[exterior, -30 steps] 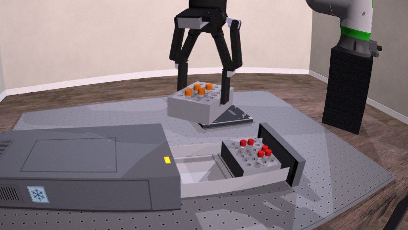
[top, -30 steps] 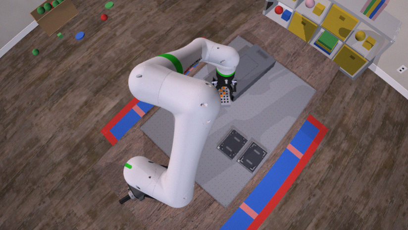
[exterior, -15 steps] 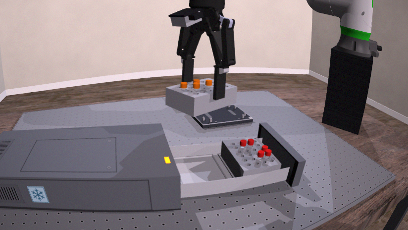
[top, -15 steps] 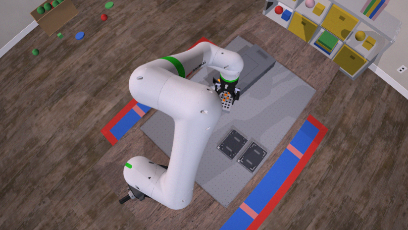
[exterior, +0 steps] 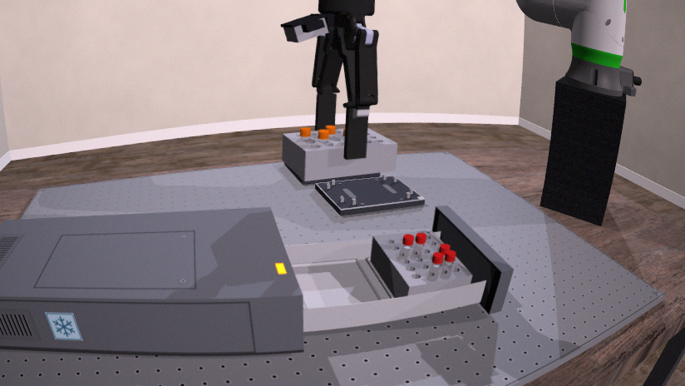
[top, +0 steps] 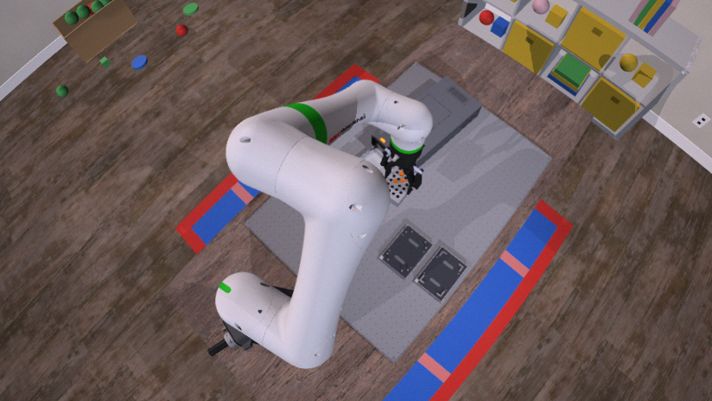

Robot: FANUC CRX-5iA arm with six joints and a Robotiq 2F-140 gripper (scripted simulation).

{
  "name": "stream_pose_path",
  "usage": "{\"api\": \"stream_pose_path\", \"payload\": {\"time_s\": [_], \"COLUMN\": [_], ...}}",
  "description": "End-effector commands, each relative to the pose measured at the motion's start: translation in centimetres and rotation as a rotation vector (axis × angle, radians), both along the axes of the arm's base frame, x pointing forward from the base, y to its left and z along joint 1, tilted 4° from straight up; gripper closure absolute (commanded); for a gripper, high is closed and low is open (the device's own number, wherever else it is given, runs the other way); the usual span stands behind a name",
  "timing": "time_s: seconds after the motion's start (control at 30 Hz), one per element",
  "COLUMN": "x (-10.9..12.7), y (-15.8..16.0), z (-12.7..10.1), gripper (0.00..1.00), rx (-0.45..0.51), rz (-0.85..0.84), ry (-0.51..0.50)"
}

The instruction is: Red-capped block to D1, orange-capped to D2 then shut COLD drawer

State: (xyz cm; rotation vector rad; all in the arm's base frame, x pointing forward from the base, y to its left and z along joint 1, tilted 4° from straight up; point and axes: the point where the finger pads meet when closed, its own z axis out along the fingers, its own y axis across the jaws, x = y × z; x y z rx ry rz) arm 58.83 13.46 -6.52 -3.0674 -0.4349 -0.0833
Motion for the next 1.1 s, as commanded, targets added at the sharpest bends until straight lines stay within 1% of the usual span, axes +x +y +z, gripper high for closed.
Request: {"api": "stream_pose_path", "payload": {"time_s": [0.0, 1.07], "x": [0.0, -1.1], "y": [-0.9, -8.3], "z": [0.1, -0.3], "gripper": [0.90, 0.90], "rx": [0.000, 0.000], "rz": [-0.048, -0.048], "ry": [-0.001, -0.001]}}
